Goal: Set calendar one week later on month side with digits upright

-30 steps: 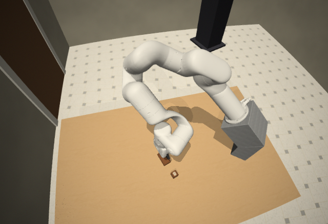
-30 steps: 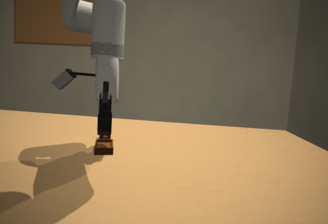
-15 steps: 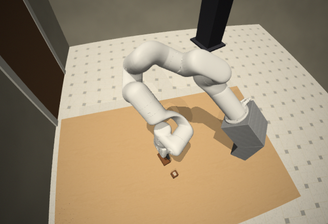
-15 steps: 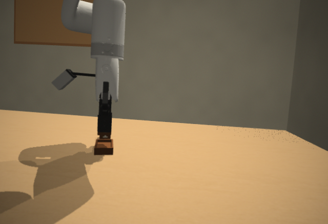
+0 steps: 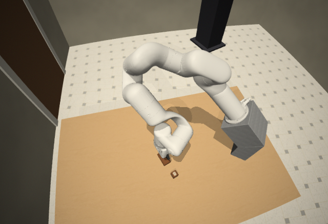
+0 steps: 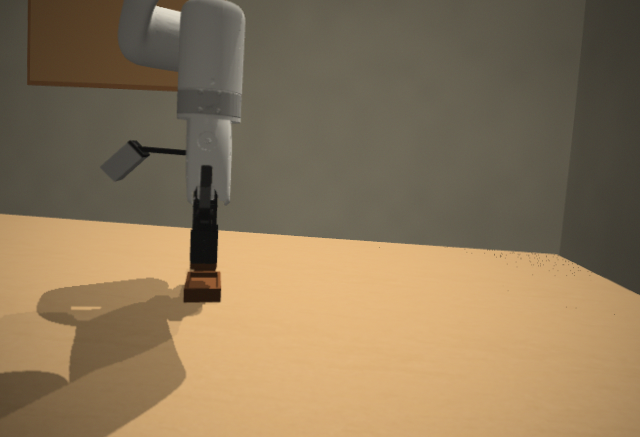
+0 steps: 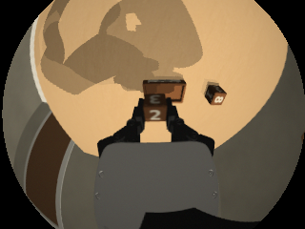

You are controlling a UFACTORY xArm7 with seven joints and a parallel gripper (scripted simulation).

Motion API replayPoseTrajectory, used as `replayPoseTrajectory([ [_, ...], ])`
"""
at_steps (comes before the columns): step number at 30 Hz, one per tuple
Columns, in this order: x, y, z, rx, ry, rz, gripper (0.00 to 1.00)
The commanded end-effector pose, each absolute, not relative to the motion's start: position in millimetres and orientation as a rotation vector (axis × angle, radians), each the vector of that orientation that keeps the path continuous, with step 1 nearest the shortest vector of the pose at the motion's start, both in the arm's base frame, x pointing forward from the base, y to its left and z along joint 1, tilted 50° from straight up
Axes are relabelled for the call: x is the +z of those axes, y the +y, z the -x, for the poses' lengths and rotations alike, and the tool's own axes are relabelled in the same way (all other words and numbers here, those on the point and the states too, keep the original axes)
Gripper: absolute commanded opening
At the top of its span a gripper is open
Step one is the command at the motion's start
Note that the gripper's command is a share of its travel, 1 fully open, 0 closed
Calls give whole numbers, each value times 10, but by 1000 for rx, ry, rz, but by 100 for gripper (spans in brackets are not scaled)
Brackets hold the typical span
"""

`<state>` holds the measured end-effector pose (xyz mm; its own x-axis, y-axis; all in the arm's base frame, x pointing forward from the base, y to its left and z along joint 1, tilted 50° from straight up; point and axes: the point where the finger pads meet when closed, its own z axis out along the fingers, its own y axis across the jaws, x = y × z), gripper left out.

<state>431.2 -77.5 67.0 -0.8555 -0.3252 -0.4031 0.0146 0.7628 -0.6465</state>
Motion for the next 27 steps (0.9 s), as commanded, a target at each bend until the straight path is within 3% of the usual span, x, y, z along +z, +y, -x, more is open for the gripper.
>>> replayPoseTrajectory([
  [1,646,-786,-4338,-904,2453,235,29],
  [27,556,-864,-4410,-904,2453,235,29],
])
